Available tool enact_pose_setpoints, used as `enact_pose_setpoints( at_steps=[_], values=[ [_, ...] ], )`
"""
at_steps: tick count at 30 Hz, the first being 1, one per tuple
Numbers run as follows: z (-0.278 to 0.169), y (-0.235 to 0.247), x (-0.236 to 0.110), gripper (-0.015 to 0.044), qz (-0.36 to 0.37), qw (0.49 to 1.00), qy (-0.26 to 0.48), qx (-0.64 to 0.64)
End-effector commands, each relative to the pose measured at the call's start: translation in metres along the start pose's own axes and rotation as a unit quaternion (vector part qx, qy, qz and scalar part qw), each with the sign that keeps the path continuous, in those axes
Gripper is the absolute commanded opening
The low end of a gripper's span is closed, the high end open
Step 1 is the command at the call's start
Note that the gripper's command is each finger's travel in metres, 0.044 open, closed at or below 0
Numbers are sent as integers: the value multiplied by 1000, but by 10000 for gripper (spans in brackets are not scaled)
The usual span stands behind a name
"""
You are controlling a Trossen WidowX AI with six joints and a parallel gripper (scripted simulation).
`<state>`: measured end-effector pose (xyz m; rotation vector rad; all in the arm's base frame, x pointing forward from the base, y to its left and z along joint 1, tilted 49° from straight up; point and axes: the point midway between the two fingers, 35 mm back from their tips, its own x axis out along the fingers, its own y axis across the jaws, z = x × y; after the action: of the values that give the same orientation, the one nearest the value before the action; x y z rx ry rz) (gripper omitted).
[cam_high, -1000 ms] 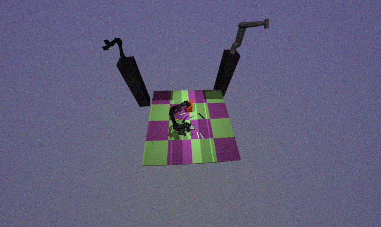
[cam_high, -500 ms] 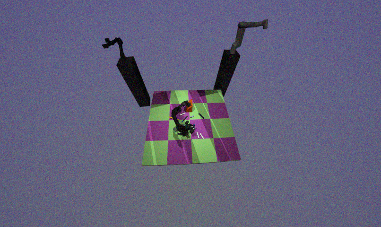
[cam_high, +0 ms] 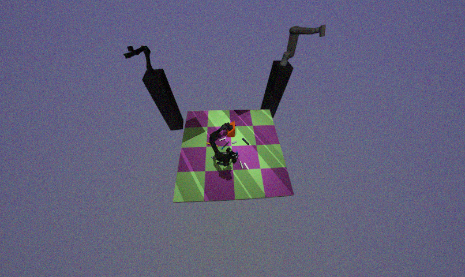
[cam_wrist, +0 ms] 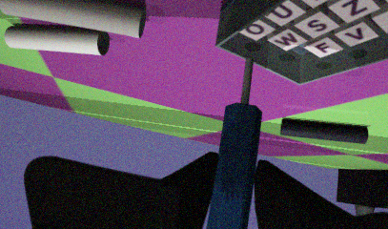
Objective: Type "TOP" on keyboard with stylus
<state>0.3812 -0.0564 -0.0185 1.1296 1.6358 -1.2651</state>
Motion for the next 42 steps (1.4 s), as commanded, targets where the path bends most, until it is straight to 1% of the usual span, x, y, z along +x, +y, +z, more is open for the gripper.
enact_pose_setpoints(
  at_steps=[1,2,3,42],
  values=[
    [2,0,2,53,-1,1000,-2,-2],
    [2,0,3,79,-1,1000,-2,-2],
    [2,0,3,81,-1,1000,-2,-2],
    [12,0,8,81,-1,1000,-2,-2]
  ],
)
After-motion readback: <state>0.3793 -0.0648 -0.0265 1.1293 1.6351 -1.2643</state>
